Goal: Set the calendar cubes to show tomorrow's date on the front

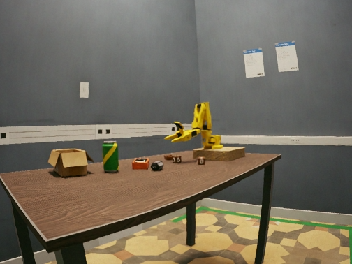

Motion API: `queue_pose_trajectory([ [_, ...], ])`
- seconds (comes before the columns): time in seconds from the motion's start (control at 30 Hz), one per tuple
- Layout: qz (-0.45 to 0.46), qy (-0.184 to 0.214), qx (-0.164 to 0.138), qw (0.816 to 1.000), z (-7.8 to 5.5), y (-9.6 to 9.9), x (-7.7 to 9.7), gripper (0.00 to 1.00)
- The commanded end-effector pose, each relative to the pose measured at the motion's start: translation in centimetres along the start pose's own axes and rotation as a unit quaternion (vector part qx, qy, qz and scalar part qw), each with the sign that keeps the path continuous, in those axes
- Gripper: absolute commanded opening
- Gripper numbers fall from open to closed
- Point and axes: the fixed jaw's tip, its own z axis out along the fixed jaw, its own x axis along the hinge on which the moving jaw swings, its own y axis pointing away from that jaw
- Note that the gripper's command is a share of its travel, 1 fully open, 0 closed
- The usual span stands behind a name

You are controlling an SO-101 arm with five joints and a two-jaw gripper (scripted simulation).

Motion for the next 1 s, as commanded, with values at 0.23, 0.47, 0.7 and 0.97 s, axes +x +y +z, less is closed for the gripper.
queue_pose_trajectory([
  [0.23, -0.138, 0.077, -0.032, 0.987, 1.0, -0.2, 0.12, 0.35],
  [0.47, -0.186, 0.096, -0.046, 0.977, 0.92, -0.24, 0.17, 0.35],
  [0.7, -0.23, 0.112, -0.062, 0.965, 0.56, -0.27, 0.16, 0.35],
  [0.97, -0.268, 0.125, -0.077, 0.952, 0.13, -0.31, 0.13, 0.35],
])
